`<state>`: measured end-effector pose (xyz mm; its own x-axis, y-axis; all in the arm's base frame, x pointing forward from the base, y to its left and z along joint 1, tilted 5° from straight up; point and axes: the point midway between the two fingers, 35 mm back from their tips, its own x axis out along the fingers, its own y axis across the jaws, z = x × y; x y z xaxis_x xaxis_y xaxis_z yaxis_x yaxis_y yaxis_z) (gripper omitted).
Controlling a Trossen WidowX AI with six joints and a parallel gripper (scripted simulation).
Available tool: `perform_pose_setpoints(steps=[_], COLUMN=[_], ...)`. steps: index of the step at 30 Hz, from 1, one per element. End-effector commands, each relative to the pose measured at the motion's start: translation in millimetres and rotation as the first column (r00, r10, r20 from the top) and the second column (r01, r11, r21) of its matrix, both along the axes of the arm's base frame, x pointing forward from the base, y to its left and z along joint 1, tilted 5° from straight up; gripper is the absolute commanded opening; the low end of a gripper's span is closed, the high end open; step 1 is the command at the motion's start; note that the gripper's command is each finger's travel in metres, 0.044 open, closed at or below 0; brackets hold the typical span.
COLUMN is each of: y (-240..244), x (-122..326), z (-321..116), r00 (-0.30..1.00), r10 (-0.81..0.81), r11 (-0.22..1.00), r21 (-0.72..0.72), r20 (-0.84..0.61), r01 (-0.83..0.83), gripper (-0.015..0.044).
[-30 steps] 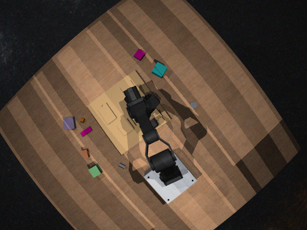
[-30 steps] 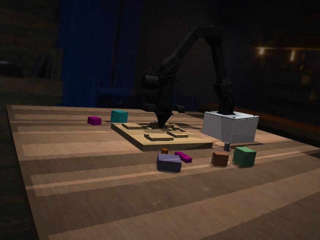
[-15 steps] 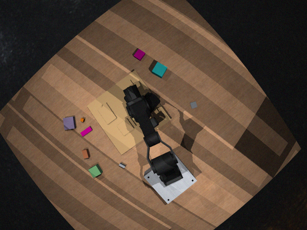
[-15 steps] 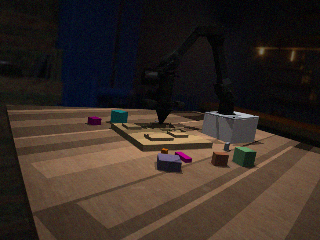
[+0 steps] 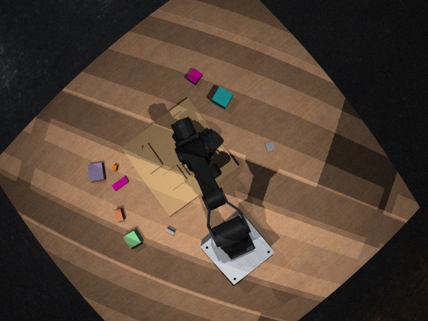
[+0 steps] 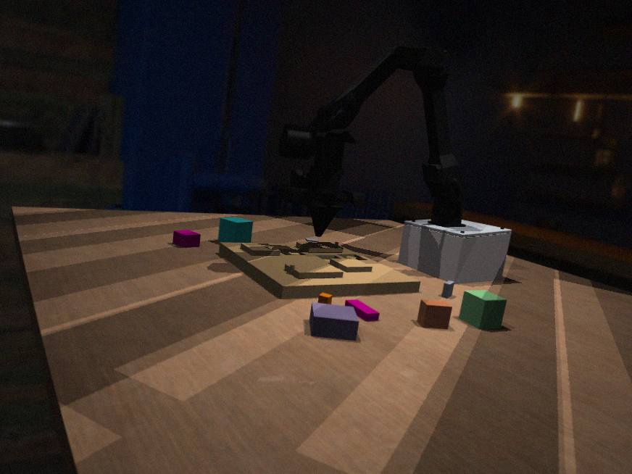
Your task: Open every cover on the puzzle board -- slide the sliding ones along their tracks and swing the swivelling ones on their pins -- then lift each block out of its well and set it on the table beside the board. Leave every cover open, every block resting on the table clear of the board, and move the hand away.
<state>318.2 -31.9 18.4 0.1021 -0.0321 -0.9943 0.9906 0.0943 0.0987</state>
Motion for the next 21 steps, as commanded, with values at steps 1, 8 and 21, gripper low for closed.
perform_pose_setpoints(steps=[1,8,21], y=[0.0,0.7,49.3], x=[1.3,-0.8,22.7], z=[6.8,9.3,15.2], r00=[1.000,1.000,0.175], r10=[0.004,0.019,0.978], r11=[1.000,1.000,0.167], r21=[0.000,-0.002,-0.076], r20=[0.007,-0.001,-0.111], r01=[-0.004,-0.019,-0.983], gripper=[0.0000,0.0000,0.0000])
